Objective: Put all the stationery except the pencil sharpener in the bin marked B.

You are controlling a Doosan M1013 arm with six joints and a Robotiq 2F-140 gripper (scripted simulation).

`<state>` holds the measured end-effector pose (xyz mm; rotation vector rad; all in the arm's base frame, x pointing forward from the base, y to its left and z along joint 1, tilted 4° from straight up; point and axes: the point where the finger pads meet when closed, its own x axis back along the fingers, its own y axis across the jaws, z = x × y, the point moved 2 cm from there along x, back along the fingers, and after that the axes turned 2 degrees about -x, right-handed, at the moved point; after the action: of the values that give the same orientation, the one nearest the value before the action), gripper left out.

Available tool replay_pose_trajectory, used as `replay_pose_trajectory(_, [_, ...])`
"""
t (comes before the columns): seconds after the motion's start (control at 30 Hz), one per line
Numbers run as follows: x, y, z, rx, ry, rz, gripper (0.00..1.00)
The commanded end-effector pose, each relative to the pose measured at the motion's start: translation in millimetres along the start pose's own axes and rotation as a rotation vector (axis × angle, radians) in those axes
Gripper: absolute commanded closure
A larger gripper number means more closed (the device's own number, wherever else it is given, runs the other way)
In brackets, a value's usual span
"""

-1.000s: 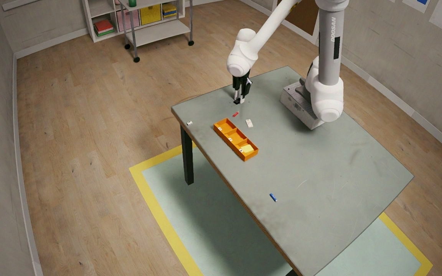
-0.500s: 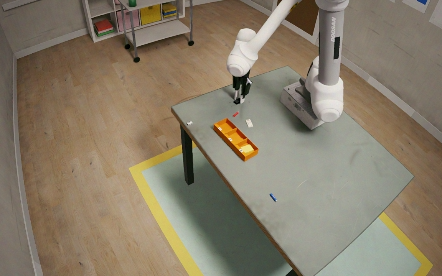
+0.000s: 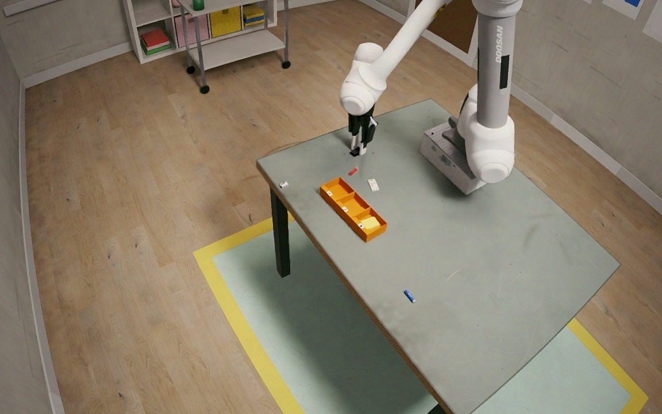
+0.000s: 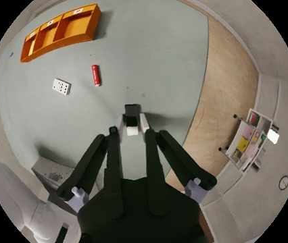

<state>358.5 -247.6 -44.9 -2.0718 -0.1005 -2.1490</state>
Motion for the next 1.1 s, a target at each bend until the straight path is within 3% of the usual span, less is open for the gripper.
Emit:
replay_pose_trajectory(0.0, [-3.2,-2.4,1.7,0.003,0.003,0.003,0.69])
replay_pose_trajectory(0.47, [-3.2,-2.2,1.8,0.003,0.003,0.003,0.69])
replay_pose_trajectory(0.5, [-3.2,-2.2,1.8,0.003,0.003,0.003,0.80])
replay_pose_trajectory(1.07, [-3.2,-2.2,1.8,0.003,0.003,0.003,0.80])
